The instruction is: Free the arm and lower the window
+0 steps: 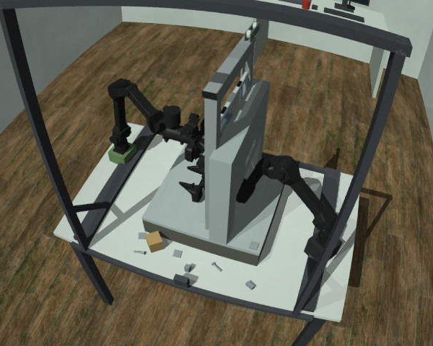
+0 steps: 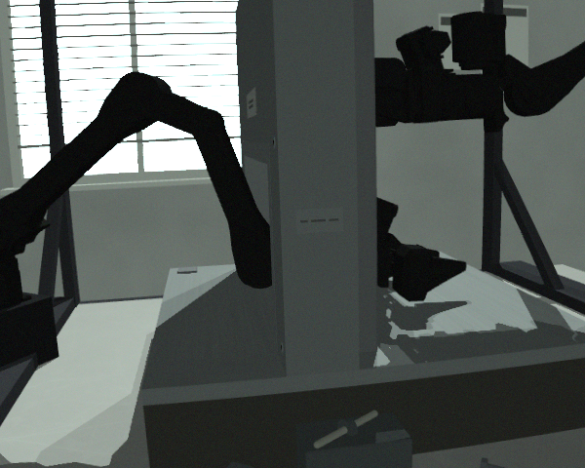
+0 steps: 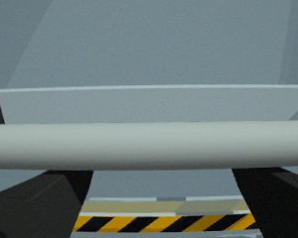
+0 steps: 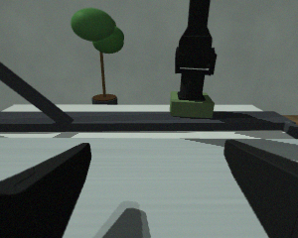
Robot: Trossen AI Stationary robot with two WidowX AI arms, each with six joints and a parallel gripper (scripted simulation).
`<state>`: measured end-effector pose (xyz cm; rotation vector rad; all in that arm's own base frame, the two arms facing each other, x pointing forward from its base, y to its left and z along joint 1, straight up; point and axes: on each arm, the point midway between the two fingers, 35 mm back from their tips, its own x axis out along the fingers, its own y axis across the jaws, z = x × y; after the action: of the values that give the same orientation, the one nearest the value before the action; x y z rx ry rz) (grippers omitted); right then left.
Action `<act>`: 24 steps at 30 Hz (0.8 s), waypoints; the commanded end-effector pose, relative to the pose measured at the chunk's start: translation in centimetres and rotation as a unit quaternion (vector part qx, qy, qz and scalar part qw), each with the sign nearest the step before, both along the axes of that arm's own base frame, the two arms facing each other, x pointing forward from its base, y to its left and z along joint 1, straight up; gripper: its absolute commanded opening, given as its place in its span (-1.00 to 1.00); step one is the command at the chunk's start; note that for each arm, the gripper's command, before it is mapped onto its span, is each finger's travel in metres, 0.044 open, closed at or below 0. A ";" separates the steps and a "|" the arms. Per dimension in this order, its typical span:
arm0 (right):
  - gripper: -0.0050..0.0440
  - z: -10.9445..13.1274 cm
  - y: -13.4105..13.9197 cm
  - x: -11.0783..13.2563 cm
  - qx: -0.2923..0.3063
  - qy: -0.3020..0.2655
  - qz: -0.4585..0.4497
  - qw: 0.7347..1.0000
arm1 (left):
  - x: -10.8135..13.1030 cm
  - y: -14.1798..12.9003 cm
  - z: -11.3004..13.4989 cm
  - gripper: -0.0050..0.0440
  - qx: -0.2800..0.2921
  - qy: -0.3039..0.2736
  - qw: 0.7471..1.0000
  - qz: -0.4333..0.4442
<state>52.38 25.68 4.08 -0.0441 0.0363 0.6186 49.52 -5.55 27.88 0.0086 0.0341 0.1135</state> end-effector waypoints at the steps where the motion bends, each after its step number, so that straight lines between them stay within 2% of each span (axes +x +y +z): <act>1: 0.84 3.8 0.2 0.6 0.016 -0.037 0.000 0.999 | -0.5 0.2 5.6 0.84 -0.009 -0.055 0.998 0.000; 12: 0.84 3.8 0.2 0.6 0.016 -0.037 0.000 0.999 | -0.7 0.2 10.0 0.84 -0.013 -0.089 0.996 -0.001; 16: 0.84 3.8 0.2 0.6 0.016 -0.037 0.000 0.999 | -0.7 0.2 9.6 0.84 -0.013 -0.086 0.996 -0.001; 17: 0.84 3.8 0.2 0.6 0.016 -0.037 0.000 0.999 | -0.7 0.2 10.4 0.84 -0.014 -0.098 0.995 -0.001; 24: 0.84 3.8 0.2 0.6 0.016 -0.036 0.000 0.999 | -0.8 0.2 10.9 0.84 -0.014 -0.115 0.993 -0.003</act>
<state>52.52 25.73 5.04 -0.0419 0.0128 0.6181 49.75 -5.55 28.64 0.0048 0.0450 0.1168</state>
